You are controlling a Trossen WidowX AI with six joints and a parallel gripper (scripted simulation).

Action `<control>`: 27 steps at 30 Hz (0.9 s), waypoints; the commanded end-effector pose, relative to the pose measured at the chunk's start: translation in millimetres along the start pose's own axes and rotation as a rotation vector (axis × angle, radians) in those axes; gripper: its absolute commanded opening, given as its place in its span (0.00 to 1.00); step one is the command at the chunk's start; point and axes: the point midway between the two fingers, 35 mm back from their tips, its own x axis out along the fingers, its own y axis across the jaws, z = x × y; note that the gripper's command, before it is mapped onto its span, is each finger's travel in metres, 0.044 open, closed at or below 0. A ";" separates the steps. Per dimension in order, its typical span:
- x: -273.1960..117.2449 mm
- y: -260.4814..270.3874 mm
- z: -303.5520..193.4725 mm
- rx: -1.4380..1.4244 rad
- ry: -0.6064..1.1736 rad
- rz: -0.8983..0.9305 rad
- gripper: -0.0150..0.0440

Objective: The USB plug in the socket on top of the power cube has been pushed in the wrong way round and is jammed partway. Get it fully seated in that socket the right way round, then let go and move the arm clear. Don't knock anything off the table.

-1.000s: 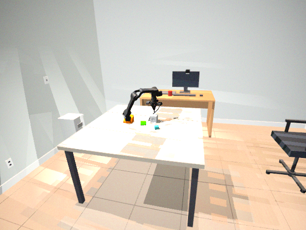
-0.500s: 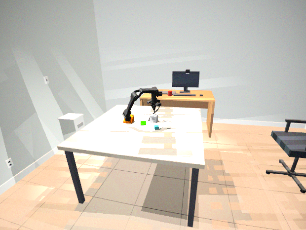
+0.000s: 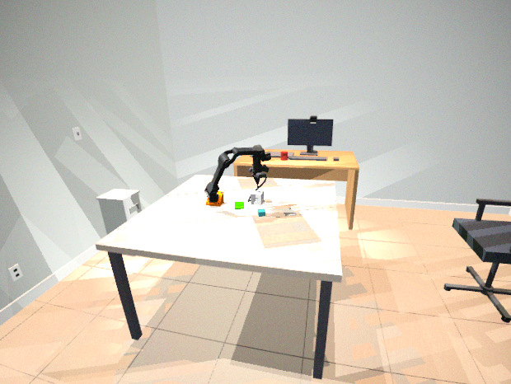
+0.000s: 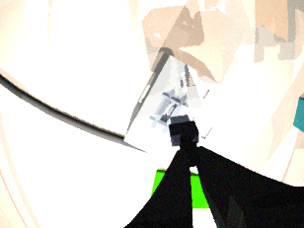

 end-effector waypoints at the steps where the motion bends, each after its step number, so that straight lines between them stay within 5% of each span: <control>1: 0.2 0.1 -0.1 0.118 0.000 0.000 0.25; 27: 0.2 0.1 -0.1 0.799 0.001 0.000 0.25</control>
